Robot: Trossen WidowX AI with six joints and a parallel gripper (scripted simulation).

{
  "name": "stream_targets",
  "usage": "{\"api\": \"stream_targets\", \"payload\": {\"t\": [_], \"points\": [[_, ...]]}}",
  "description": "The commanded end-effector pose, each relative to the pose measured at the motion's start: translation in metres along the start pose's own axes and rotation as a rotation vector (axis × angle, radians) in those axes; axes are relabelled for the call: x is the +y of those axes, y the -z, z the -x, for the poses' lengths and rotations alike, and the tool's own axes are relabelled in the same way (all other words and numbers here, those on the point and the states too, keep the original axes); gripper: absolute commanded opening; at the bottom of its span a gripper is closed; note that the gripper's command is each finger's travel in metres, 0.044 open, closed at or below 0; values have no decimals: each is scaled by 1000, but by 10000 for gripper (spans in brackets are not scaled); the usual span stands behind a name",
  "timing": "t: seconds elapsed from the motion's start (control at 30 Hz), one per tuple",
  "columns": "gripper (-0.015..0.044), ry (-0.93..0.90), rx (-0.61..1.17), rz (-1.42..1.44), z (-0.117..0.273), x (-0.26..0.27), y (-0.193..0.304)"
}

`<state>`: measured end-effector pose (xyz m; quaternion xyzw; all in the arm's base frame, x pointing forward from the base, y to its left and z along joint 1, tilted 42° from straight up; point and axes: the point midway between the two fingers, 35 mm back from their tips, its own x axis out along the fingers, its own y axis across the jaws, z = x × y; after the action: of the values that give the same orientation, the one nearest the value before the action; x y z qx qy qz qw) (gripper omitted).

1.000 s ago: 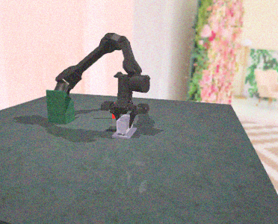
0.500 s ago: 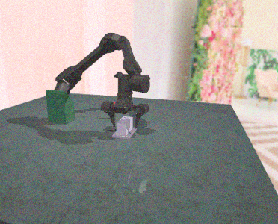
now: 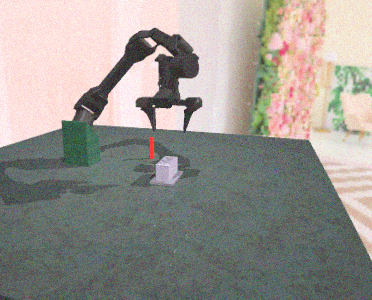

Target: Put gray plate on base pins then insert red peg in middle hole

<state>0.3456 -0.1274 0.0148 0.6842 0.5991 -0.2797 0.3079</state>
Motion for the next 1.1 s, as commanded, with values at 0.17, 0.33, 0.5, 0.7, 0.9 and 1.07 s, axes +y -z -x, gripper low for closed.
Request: {"api": "stream_targets", "payload": {"t": [0.17, 0.33, 0.5, 0.7, 0.9, 1.07], "points": [[440, 24, 4, 92, 4, -14, 49], [440, 25, 5, 221, 9, -43, 112], [440, 25, 12, 351, 7, -84, 164], [440, 25, 20, 441, 2, -120, 191], [440, 25, 19, 441, -15, -125, 192], [440, 24, 21, 442, -34, -126, 193]]}}
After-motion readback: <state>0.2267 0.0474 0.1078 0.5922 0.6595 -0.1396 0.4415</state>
